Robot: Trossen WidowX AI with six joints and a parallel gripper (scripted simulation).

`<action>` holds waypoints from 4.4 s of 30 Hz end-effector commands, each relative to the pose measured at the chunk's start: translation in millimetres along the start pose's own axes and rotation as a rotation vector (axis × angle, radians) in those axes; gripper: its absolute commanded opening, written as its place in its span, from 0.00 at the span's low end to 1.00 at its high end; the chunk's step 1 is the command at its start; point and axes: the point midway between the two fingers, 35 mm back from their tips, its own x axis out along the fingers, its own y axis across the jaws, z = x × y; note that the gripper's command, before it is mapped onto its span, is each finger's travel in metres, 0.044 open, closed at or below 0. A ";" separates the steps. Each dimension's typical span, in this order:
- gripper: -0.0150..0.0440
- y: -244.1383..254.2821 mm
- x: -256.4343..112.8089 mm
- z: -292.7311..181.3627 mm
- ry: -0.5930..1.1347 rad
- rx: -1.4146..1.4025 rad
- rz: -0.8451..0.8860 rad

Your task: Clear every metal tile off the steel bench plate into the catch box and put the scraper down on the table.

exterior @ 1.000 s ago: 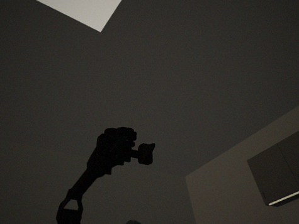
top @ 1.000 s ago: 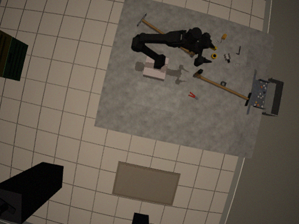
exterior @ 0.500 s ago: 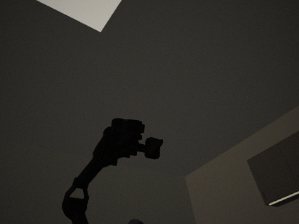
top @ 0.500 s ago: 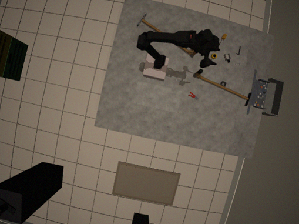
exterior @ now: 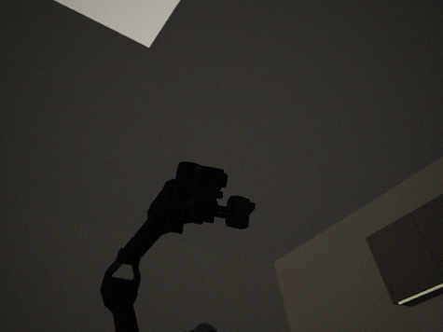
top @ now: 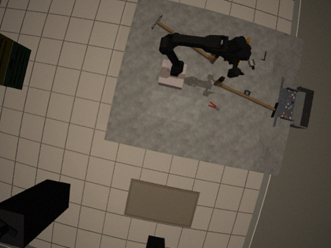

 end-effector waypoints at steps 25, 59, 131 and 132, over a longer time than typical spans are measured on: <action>1.00 -4.3 80.5 -4.7 0.206 0.032 -0.011; 1.00 -16.9 177.0 -41.4 0.455 0.060 -0.044; 1.00 -23.7 242.2 -127.3 0.735 0.068 -0.098; 1.00 -23.3 240.2 -126.9 0.733 0.062 -0.098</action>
